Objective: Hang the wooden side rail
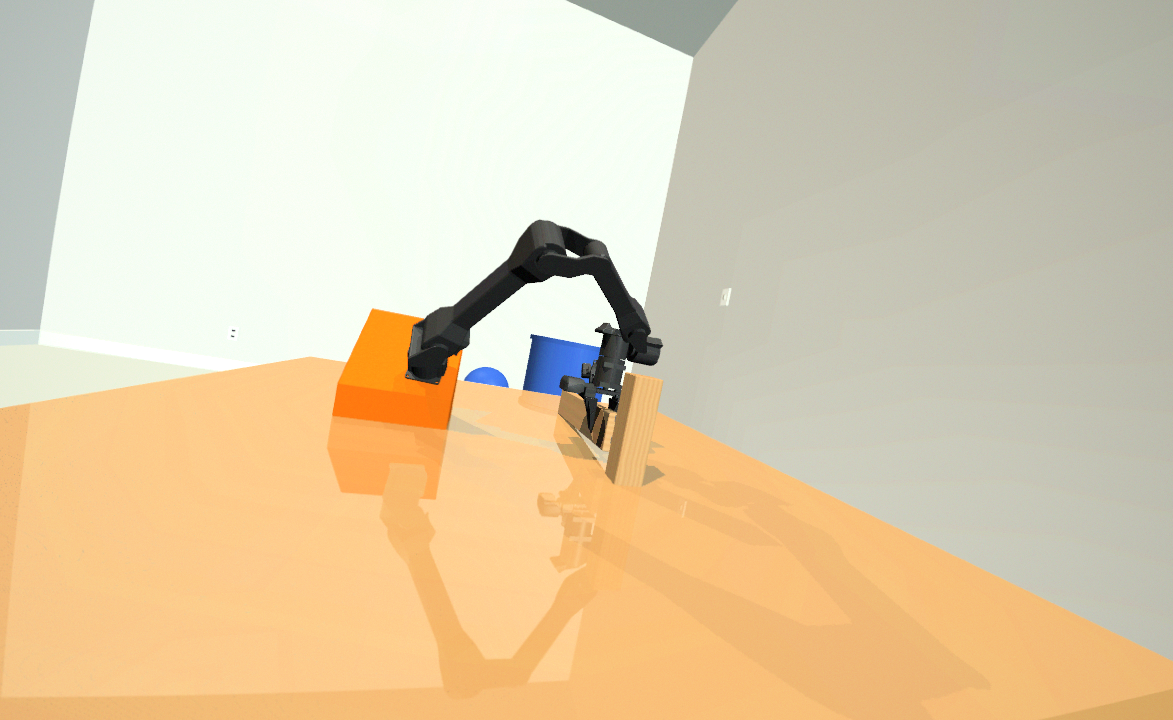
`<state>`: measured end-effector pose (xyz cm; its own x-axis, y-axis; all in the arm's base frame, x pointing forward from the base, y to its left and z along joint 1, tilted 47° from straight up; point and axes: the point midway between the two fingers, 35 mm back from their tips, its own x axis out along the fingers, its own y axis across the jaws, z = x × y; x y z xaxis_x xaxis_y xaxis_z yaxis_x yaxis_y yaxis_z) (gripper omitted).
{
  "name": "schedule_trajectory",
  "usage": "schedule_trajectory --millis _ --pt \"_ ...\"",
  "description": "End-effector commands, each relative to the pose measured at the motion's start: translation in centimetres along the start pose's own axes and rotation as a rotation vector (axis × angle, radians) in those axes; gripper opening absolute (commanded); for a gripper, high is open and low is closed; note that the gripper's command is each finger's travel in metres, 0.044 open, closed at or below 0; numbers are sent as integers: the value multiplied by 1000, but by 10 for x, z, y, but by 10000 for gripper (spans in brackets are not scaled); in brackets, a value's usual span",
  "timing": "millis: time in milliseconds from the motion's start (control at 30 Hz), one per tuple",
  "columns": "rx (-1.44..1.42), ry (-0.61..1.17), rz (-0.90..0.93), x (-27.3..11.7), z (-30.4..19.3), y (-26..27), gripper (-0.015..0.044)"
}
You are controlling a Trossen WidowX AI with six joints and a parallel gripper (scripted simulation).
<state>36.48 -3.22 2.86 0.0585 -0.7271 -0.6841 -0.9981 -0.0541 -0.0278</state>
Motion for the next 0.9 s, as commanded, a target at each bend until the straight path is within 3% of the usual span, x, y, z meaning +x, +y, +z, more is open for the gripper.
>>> schedule_trajectory --millis 0,867 --pt "4 -6 -13 -6 1 -2 0" --pt "4 -6 -13 -10 1 -2 0"
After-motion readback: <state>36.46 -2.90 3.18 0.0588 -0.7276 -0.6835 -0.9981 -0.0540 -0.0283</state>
